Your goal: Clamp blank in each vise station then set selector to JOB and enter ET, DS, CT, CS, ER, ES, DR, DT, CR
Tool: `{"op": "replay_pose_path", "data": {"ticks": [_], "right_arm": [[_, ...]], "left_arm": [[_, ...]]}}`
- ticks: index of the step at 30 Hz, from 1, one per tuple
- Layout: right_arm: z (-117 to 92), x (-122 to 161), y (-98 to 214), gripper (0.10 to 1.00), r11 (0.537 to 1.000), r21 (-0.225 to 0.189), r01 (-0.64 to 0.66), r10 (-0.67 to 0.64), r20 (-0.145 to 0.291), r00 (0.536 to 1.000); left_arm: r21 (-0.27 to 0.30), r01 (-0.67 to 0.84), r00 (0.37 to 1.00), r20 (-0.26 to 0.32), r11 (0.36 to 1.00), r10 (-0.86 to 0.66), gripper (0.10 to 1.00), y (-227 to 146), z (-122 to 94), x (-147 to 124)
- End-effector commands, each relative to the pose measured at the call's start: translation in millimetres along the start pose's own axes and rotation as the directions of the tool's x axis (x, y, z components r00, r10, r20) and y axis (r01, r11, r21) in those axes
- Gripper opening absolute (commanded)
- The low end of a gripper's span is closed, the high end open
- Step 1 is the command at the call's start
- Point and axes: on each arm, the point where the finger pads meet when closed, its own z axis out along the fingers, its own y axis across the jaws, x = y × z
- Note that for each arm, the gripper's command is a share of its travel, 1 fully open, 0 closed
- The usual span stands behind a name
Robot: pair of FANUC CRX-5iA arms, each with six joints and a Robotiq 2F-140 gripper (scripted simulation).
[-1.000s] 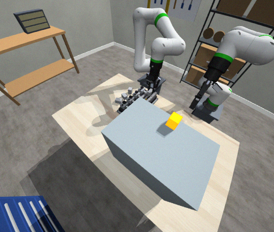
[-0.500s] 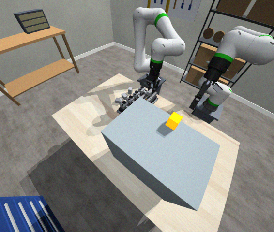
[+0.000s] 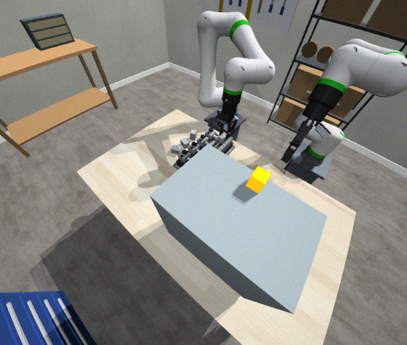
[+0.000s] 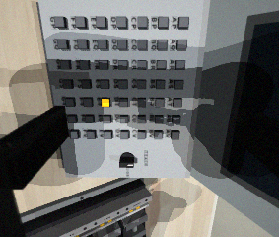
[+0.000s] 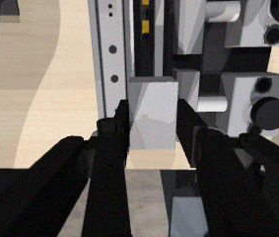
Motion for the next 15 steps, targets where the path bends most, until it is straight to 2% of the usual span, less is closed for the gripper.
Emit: {"op": "replay_pose_path", "data": {"ticks": [1, 15], "right_arm": [[0.5, 0.4, -0.2, 0.099, 1.000, 0.001, 0.000, 0.000, -0.001, 1.000], [3.2, 0.4, -0.2, 0.099, 1.000, 0.001, 0.000, 0.000, -0.001, 1.000]], "left_arm": [[-0.002, 0.000, 1.000, 0.001, 1.000, 0.000, 1.000, 0.7, -0.7, -0.2], [-0.002, 0.000, 1.000, 0.001, 1.000, 0.000, 1.000, 0.7, -0.7, -0.2]]}}
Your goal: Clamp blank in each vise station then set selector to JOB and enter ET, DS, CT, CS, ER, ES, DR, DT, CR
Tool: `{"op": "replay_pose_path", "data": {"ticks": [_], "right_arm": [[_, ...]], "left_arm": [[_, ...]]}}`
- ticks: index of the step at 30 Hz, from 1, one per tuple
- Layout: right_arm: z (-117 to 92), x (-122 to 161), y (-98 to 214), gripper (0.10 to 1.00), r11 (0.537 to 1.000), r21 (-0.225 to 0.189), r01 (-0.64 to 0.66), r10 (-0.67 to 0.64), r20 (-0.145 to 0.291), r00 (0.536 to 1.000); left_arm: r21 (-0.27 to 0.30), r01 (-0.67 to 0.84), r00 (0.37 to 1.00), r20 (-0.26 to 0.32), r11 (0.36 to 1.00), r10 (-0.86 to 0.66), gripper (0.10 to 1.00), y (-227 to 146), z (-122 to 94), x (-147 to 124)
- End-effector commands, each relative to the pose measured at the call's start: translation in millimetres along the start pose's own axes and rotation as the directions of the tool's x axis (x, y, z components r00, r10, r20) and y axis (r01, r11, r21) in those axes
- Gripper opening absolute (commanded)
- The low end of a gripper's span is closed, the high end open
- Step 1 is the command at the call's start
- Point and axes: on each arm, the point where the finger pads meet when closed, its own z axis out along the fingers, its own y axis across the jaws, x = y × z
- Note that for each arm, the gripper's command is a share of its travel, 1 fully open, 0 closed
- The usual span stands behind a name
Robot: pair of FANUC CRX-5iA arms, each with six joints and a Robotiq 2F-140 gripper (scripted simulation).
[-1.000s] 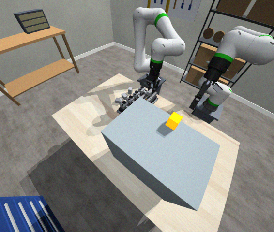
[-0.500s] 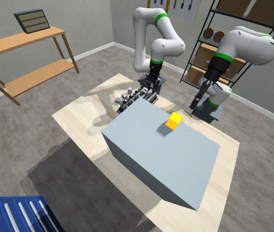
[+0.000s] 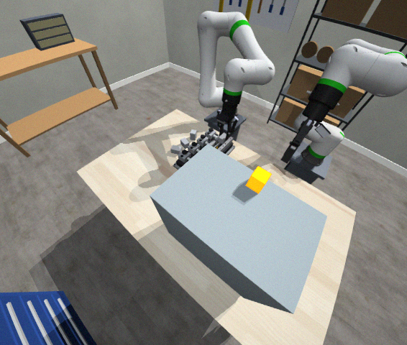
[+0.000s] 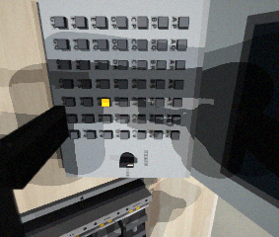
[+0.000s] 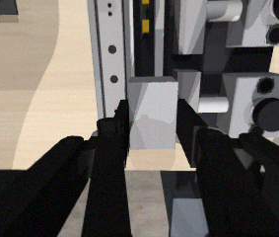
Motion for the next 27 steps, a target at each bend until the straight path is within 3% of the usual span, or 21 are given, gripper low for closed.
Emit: {"op": "replay_pose_path", "data": {"ticks": [1, 2, 3, 9, 10, 12, 17, 27], "right_arm": [[-0.1, 0.4, -0.2, 0.099, 1.000, 0.001, 0.000, 0.000, -0.001, 1.000], [-0.1, 0.4, -0.2, 0.099, 1.000, 0.001, 0.000, 0.000, -0.001, 1.000], [-0.1, 0.4, -0.2, 0.460, 1.000, 0.001, 0.000, 0.000, -0.001, 1.000], [-3.3, 0.4, -0.2, 0.460, 1.000, 0.001, 0.000, 0.000, -0.001, 1.000], [-20.3, 0.4, -0.2, 0.460, 1.000, 0.001, 0.000, 0.000, -0.001, 1.000], [-75.4, 0.4, -0.1, 0.460, 1.000, 0.001, 0.000, 0.000, -0.001, 1.000], [-127.9, 0.3, -0.1, 0.460, 1.000, 0.001, 0.000, 0.000, -0.001, 1.000], [-127.9, 2.4, 3.4, 0.460, 1.000, 0.000, 0.008, -0.008, -0.001, 1.000]], "left_arm": [[-0.002, 0.000, 1.000, 0.001, 1.000, 0.000, 1.000, 0.7, -0.7, -0.2], [-0.002, 0.000, 1.000, 0.001, 1.000, 0.000, 1.000, 0.7, -0.7, -0.2], [-0.002, 0.000, 1.000, 0.001, 1.000, 0.000, 1.000, 0.7, -0.7, -0.2], [-0.002, 0.000, 1.000, 0.001, 1.000, 0.000, 1.000, 0.7, -0.7, -0.2], [-0.002, 0.000, 1.000, 0.001, 1.000, 0.000, 1.000, 0.7, -0.7, -0.2], [-0.002, 0.000, 1.000, 0.001, 1.000, 0.000, 1.000, 0.7, -0.7, -0.2], [-0.002, 0.000, 1.000, 0.001, 1.000, 0.000, 1.000, 0.7, -0.7, -0.2], [-0.002, 0.000, 1.000, 0.001, 1.000, 0.000, 1.000, 0.7, -0.7, -0.2]]}}
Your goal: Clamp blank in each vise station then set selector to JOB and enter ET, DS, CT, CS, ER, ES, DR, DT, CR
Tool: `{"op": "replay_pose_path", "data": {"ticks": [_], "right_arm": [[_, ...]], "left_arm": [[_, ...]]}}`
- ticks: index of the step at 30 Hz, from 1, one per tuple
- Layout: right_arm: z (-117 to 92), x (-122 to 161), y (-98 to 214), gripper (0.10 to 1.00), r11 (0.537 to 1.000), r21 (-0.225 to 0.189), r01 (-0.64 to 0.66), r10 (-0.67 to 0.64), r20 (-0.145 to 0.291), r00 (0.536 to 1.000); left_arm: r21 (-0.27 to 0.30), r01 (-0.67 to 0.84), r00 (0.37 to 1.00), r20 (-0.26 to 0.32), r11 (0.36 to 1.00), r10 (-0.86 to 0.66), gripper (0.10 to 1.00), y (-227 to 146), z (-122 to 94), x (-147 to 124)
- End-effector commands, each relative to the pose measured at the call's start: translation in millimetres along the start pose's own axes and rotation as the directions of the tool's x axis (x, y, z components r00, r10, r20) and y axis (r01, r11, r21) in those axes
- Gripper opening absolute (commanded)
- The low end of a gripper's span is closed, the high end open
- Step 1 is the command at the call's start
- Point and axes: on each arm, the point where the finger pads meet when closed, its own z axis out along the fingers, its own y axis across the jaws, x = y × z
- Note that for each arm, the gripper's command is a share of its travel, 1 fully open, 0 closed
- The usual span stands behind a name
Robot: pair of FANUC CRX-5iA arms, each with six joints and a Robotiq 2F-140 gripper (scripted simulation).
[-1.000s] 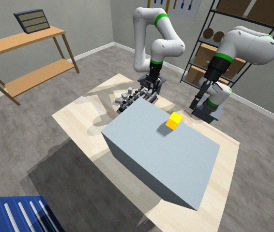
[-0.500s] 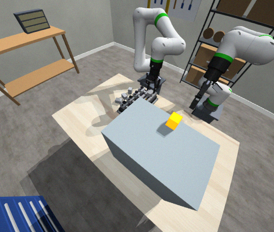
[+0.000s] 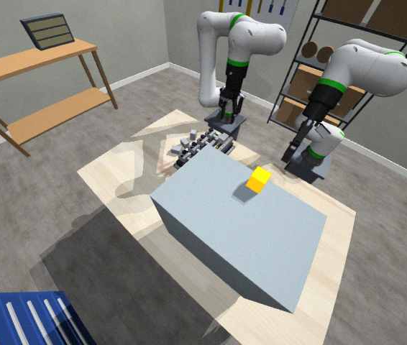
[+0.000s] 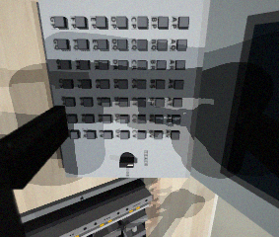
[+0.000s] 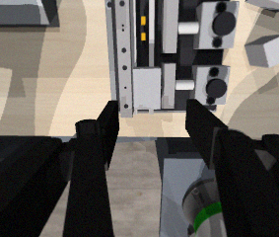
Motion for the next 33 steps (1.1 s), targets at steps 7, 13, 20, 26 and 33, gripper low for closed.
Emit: {"op": "replay_pose_path", "data": {"ticks": [7, 13, 20, 26, 33], "right_arm": [[-0.8, 35.5, 81.6, 0.460, 0.984, 0.000, 0.176, -0.176, -0.001, 0.984], [-0.9, 40.3, 127.4, 0.460, 0.942, 0.000, 0.335, -0.335, -0.001, 0.942], [63.1, 43.2, 187.2, 0.460, 0.911, -0.001, 0.413, -0.413, -0.001, 0.911], [113.2, 48.8, 207.6, 0.460, 0.911, -0.001, 0.413, -0.413, -0.001, 0.911], [113.2, 48.8, 207.6, 0.460, 0.911, -0.001, 0.413, -0.413, -0.001, 0.911]], "left_arm": [[-0.002, 0.000, 1.000, 0.001, 1.000, 0.000, 1.000, 0.7, -0.7, -0.2], [-0.002, 0.000, 1.000, 0.001, 1.000, 0.000, 1.000, 0.7, -0.7, -0.2], [-0.002, 0.000, 1.000, 0.001, 1.000, 0.000, 1.000, 0.7, -0.7, -0.2], [-0.002, 0.000, 1.000, 0.001, 1.000, 0.000, 1.000, 0.7, -0.7, -0.2], [-0.002, 0.000, 1.000, 0.001, 1.000, 0.000, 1.000, 0.7, -0.7, -0.2]]}}
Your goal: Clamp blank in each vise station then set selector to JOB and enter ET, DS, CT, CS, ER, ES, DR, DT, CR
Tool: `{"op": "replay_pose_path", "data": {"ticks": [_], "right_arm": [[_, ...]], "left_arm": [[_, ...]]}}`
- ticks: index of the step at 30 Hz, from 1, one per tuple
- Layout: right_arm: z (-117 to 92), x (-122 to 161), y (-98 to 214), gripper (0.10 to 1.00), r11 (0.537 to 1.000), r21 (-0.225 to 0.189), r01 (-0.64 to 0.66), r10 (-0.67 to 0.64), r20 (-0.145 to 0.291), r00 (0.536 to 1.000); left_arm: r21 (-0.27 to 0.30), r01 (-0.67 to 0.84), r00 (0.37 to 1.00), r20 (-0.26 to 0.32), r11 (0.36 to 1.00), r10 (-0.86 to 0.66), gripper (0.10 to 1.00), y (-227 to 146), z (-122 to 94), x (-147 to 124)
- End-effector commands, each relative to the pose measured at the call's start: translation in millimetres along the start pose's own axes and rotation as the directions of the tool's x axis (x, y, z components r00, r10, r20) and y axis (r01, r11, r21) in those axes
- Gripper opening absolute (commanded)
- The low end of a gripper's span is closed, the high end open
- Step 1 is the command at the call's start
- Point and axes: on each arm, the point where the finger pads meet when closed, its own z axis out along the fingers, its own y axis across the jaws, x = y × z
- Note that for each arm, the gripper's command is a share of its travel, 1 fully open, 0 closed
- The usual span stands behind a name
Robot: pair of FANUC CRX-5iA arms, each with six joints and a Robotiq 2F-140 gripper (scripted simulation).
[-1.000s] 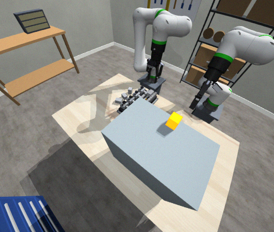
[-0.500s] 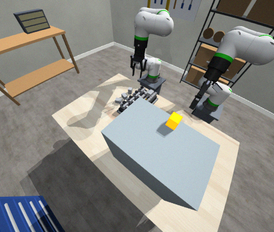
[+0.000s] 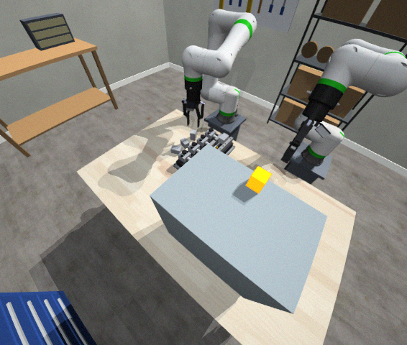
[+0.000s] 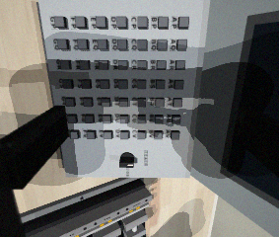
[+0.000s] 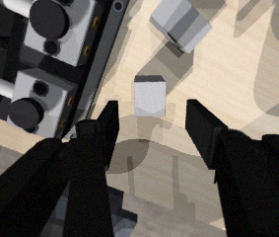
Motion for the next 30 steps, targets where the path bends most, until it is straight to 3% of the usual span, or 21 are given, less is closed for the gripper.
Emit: {"op": "replay_pose_path", "data": {"ticks": [1, 6, 19, 30], "right_arm": [[0.2, 1.3, 0.7, 0.460, 1.000, 0.001, 0.001, -0.001, -0.001, 1.000], [4.4, 1.3, 0.7, 0.460, 1.000, 0.001, 0.001, -0.001, -0.001, 1.000], [37.9, 1.4, 0.7, 0.460, 1.000, 0.001, 0.001, -0.001, -0.002, 1.000], [41.7, 1.4, 0.7, 0.460, 1.000, 0.001, 0.001, -0.001, -0.002, 1.000]], "left_arm": [[-0.002, 0.000, 1.000, 0.001, 1.000, 0.000, 1.000, 0.7, -0.7, -0.2], [-0.002, 0.000, 1.000, 0.001, 1.000, 0.000, 1.000, 0.7, -0.7, -0.2], [-0.002, 0.000, 1.000, 0.001, 1.000, 0.000, 1.000, 0.7, -0.7, -0.2], [-0.002, 0.000, 1.000, 0.001, 1.000, 0.000, 1.000, 0.7, -0.7, -0.2]]}}
